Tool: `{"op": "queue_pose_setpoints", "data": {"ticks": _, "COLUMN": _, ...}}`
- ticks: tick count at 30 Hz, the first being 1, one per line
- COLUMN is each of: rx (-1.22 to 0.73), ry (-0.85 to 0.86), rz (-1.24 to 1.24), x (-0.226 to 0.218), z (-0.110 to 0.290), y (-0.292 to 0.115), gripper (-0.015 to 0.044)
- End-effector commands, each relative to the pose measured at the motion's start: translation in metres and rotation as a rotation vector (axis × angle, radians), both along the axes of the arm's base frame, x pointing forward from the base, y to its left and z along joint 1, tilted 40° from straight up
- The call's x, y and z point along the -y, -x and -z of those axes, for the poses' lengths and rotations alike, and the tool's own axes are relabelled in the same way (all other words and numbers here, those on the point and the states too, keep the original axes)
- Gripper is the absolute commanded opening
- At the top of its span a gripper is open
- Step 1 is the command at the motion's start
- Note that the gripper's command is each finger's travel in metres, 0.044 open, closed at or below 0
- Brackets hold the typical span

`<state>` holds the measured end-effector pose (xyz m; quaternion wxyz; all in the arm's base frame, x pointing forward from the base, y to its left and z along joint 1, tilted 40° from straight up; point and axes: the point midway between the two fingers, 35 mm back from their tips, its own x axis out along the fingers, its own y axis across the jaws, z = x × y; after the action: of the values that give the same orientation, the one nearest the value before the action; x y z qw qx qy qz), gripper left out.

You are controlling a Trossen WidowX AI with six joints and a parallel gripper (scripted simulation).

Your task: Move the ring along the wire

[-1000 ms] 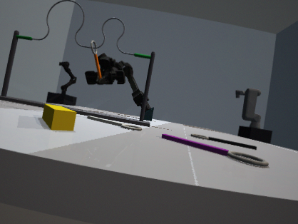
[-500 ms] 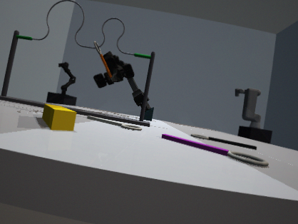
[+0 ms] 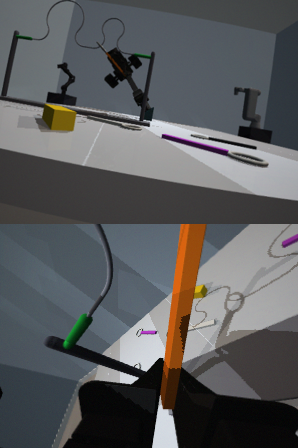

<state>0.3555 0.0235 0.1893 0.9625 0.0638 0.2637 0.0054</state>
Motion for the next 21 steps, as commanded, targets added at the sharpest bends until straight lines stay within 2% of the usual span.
{"op": "queue_pose_setpoints", "data": {"ticks": 1, "rx": 0.010, "ry": -0.104, "rz": -0.006, "x": -0.016, "z": -0.011, "y": 0.001, "gripper": -0.0150}}
{"op": "queue_pose_setpoints", "data": {"ticks": 21, "rx": -0.023, "ry": -0.469, "rz": -0.003, "x": -0.066, "z": -0.037, "y": 0.005, "gripper": -0.0150}}
